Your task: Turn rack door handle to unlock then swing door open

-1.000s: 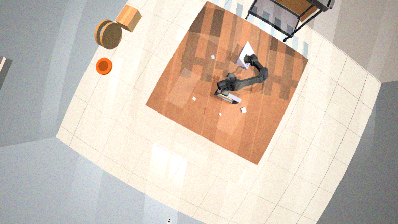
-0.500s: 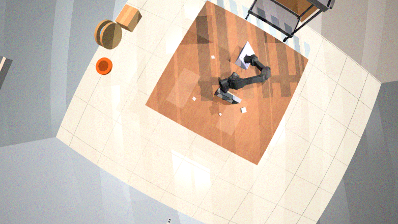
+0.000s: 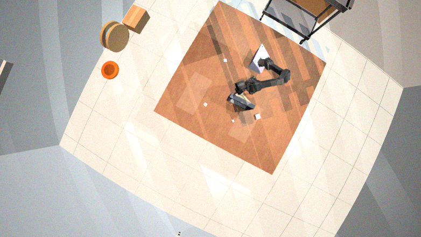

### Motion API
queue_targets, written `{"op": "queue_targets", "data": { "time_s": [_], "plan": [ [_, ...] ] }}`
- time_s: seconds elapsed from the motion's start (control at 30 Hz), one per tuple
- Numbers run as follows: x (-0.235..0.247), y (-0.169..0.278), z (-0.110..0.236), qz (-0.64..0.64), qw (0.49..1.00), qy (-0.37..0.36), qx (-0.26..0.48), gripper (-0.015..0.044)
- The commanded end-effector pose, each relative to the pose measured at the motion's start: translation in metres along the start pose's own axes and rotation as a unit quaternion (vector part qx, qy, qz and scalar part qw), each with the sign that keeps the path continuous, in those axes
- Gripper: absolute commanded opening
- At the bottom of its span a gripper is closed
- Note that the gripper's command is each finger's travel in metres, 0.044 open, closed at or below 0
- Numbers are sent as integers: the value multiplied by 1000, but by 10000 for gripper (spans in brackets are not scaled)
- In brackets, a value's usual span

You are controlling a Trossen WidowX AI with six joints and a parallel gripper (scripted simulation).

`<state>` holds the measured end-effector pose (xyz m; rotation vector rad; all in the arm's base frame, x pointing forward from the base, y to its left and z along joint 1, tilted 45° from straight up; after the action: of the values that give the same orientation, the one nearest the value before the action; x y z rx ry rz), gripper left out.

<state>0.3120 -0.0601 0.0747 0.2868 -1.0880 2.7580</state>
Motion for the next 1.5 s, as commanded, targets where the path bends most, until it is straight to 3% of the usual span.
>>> {"op": "queue_targets", "data": {
  "time_s": [0.0,0.67,1.47],
  "plan": [
    [9,-4,0,-46,999,2,-2,26],
    [52,-31,-1,-220,975,0,-3,26],
    [86,-77,-1,-408,913,-1,-4,26]
  ]
}}
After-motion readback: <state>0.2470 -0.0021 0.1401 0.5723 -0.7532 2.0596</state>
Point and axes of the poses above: the point midway between the two fingers, 35 mm back from their tips, its own z axis back along the fingers, its own x axis across the jaws, y = z × x, the point moved 4 cm from there along z, back along the fingers, and after that the axes turned 7 degrees about z, right-handed, at the moved point
